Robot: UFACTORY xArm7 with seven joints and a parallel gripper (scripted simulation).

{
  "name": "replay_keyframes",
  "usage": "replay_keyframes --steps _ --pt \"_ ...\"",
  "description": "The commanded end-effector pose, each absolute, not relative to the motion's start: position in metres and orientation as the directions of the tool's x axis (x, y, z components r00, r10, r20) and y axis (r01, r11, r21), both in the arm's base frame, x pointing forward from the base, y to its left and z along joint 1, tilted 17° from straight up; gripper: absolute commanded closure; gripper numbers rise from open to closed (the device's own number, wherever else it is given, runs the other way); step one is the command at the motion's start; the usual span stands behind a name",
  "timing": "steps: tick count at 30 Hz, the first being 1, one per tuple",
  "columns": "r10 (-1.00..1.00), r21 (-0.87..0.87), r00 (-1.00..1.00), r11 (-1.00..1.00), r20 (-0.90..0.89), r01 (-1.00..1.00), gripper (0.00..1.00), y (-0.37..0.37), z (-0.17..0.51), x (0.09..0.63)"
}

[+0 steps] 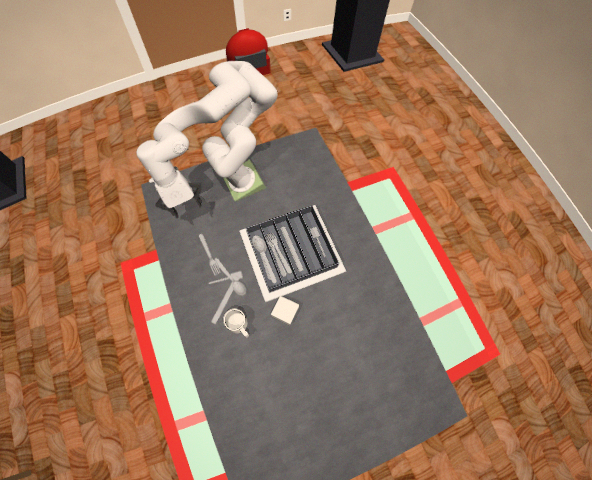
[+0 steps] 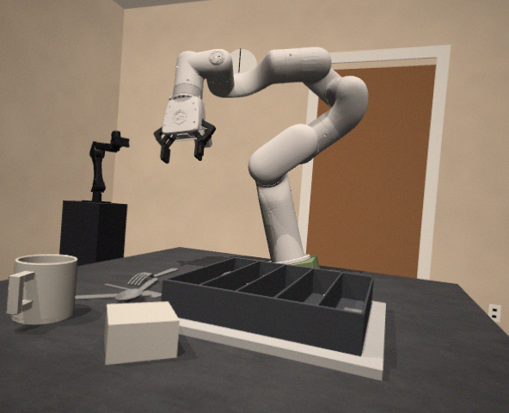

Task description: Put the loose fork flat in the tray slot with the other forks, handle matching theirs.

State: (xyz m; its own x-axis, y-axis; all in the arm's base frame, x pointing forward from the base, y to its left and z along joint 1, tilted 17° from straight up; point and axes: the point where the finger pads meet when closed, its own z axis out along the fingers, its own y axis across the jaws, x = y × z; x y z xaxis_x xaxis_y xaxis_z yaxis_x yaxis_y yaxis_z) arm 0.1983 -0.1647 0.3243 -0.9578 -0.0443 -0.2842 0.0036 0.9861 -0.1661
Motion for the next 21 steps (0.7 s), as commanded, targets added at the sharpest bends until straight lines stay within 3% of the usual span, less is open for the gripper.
replay_keyframes --steps 1,3,21 --pt "-0.042 -0.188 -0.969 0.982 -0.244 0.004 0.0 -0.178 0.313 0.214" --pt "-0.063 -0.224 -0.987 0.974 -0.15 -0.028 0.0 -0.19 0.279 0.233" --pt "-0.141 -0.283 -0.99 0.948 0.027 -0.143 0.0 -0.199 0.201 0.264"
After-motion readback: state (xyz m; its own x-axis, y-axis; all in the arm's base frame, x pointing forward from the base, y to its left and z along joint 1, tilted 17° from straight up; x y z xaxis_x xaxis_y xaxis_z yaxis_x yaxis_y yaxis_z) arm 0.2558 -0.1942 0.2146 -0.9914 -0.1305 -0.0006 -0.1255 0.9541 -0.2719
